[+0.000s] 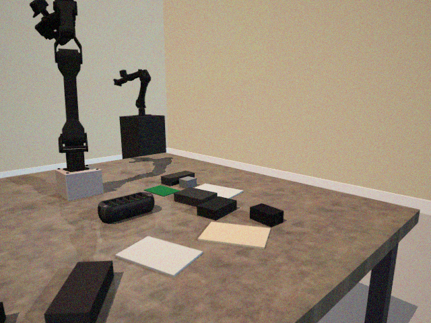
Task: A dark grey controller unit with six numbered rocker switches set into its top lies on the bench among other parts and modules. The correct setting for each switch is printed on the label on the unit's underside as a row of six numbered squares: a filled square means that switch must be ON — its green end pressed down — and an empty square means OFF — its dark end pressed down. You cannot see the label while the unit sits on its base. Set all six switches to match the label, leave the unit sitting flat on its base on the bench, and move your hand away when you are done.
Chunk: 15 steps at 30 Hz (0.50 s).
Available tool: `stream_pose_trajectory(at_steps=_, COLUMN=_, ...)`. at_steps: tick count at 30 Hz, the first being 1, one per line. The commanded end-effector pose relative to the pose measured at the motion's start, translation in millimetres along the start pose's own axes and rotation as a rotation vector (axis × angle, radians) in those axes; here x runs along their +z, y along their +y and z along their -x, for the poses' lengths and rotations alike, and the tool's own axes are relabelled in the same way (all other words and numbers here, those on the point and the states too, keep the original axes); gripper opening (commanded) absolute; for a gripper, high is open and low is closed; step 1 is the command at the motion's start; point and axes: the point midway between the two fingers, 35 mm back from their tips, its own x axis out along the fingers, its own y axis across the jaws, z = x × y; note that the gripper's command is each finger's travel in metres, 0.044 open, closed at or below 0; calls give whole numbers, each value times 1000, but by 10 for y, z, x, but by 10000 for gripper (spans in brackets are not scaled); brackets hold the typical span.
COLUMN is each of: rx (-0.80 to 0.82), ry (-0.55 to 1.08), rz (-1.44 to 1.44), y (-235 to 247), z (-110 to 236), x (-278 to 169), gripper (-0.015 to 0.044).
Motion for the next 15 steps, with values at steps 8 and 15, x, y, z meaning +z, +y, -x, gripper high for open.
stream_pose_trajectory(at_steps=8, rx=78, ry=42, rz=-113, y=299, z=44, x=-142, gripper=190)
stream_pose_trajectory(at_steps=15, rx=297, ry=238, rz=-466, y=1221, z=433, x=-567, gripper=6)
